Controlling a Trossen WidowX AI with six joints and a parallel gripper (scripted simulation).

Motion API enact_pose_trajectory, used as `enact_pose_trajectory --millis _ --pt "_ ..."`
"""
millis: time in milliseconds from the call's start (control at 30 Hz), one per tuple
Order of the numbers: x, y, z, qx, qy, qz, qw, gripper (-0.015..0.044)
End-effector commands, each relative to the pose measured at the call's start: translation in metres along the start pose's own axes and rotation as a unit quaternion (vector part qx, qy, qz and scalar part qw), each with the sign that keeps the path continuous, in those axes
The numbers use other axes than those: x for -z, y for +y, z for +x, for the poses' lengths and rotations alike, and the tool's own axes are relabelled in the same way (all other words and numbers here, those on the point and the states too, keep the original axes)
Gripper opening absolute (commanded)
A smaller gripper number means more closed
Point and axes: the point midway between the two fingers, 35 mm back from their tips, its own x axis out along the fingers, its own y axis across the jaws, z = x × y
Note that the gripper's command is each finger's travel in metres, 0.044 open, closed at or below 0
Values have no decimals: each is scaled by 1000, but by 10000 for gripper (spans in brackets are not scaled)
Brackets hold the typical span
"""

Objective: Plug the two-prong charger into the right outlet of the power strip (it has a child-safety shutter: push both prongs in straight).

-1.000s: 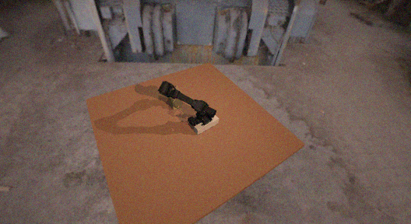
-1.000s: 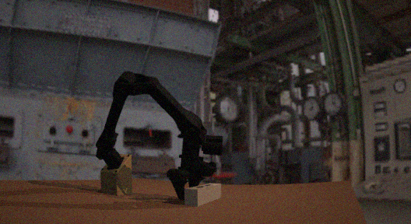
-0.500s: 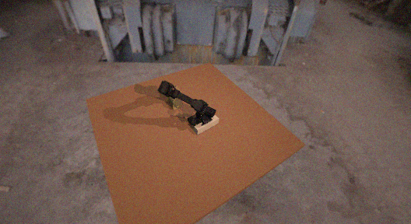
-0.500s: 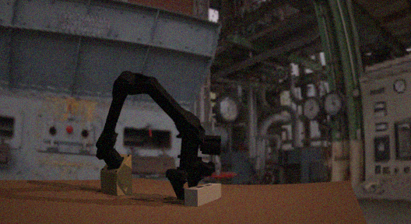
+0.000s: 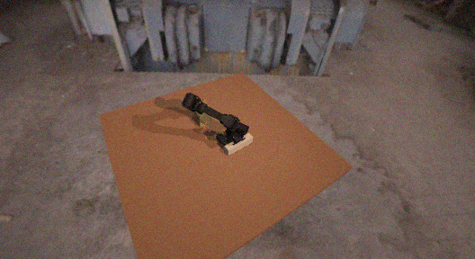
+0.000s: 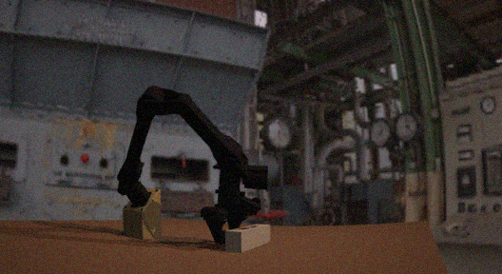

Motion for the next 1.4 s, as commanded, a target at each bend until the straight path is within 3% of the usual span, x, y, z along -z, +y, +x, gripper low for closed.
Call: enact_pose_trajectory --millis 0,1367 --pt "2 0 -2 1 -5 3 1000 440" --pt "47 1 4 1 -7 4 1000 440"
